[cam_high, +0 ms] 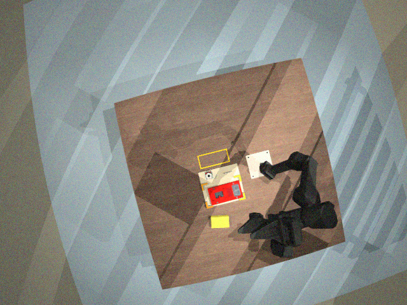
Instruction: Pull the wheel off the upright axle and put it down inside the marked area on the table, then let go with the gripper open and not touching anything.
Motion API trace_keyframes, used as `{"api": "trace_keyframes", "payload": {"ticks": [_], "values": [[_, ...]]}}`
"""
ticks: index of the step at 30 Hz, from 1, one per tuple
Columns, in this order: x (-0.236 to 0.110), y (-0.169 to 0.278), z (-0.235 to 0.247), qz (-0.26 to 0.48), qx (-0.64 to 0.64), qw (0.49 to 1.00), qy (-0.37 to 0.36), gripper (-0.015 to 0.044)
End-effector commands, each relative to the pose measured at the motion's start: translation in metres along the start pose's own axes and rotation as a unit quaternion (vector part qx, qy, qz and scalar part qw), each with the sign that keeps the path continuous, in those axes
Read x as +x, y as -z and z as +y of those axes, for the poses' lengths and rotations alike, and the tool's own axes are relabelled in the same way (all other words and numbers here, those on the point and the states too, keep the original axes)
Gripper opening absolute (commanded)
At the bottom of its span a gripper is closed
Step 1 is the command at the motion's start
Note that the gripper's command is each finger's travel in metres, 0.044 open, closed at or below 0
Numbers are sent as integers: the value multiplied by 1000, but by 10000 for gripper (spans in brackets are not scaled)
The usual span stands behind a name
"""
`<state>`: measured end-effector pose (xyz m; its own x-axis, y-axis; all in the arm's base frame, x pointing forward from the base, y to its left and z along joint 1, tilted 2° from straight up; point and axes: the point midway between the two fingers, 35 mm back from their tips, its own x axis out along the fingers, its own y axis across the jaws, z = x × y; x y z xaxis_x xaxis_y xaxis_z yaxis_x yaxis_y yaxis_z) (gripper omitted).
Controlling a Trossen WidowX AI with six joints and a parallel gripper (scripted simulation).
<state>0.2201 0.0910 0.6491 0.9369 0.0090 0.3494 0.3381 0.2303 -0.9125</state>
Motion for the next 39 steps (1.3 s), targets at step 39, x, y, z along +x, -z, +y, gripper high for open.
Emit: {"api": "trace_keyframes", "payload": {"ticks": [39], "values": [[58, 99, 376, 271, 188, 818, -471, 300]]}}
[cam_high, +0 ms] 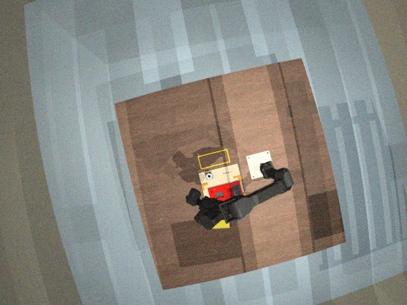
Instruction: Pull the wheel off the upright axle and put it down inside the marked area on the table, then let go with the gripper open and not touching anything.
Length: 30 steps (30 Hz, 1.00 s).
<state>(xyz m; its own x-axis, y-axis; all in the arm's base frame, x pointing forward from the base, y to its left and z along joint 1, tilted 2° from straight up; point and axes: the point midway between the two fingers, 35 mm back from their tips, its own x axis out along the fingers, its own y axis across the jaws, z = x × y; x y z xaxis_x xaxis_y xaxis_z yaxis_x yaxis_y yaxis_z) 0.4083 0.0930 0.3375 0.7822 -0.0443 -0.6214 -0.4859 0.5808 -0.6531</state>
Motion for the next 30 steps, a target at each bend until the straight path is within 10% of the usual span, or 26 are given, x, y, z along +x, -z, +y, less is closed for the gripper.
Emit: {"api": "trace_keyframes", "payload": {"ticks": [1, 18, 30], "values": [[27, 29, 18, 54, 57, 995, -57, 300], [74, 152, 91, 315, 326, 860, -234, 300], [71, 156, 97, 326, 337, 850, -238, 300]]}}
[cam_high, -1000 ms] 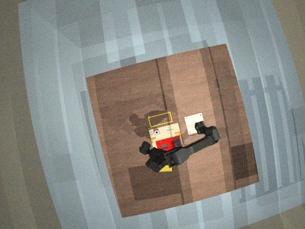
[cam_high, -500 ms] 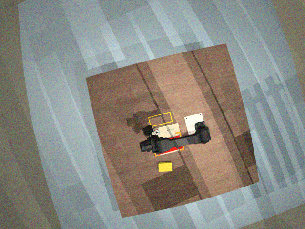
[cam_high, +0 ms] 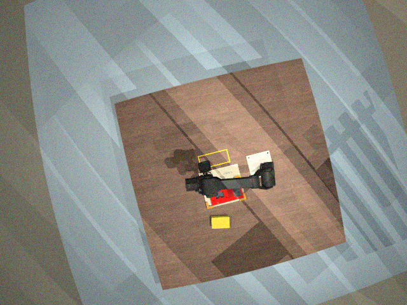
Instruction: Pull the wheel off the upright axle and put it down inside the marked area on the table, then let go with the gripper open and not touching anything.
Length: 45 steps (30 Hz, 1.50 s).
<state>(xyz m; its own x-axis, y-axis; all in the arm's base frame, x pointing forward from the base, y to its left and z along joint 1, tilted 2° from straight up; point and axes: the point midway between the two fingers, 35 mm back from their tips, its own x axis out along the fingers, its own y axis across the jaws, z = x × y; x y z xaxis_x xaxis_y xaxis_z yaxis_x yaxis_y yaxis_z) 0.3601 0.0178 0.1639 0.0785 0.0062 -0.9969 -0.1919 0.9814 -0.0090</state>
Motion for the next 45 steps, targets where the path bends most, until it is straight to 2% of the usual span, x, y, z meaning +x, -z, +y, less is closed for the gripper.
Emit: {"api": "trace_keyframes", "payload": {"ticks": [1, 7, 24, 30, 34, 42, 45], "values": [[1, 6, 3, 4, 6, 1000, -4, 300], [5, 8, 5, 4, 6, 1000, -4, 300], [71, 9, 6, 4, 6, 1000, -4, 300], [76, 9, 6, 4, 6, 1000, -4, 300], [72, 9, 5, 5, 3, 1000, -2, 195], [72, 9, 5, 5, 3, 1000, -2, 142], [72, 9, 5, 5, 3, 1000, -2, 63]]}}
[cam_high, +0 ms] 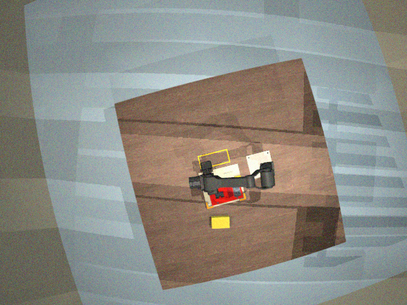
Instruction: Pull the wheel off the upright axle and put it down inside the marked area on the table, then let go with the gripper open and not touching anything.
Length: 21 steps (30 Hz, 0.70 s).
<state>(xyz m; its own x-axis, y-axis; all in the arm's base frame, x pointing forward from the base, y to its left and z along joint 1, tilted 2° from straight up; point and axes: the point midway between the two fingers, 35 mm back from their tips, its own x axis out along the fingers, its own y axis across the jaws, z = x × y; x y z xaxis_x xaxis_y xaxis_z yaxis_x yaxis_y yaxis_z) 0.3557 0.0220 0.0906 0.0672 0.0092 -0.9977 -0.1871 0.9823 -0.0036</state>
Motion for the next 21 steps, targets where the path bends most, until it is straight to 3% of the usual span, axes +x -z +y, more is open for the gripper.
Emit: {"api": "trace_keyframes", "payload": {"ticks": [1, 3, 21], "values": [[-1, 0, 0, 0, 0, 1000, 0, 37], [-1, 0, 0, 0, 0, 1000, 0, 0], [-7, 0, 0, 0, 1, 1000, 0, 0]]}}
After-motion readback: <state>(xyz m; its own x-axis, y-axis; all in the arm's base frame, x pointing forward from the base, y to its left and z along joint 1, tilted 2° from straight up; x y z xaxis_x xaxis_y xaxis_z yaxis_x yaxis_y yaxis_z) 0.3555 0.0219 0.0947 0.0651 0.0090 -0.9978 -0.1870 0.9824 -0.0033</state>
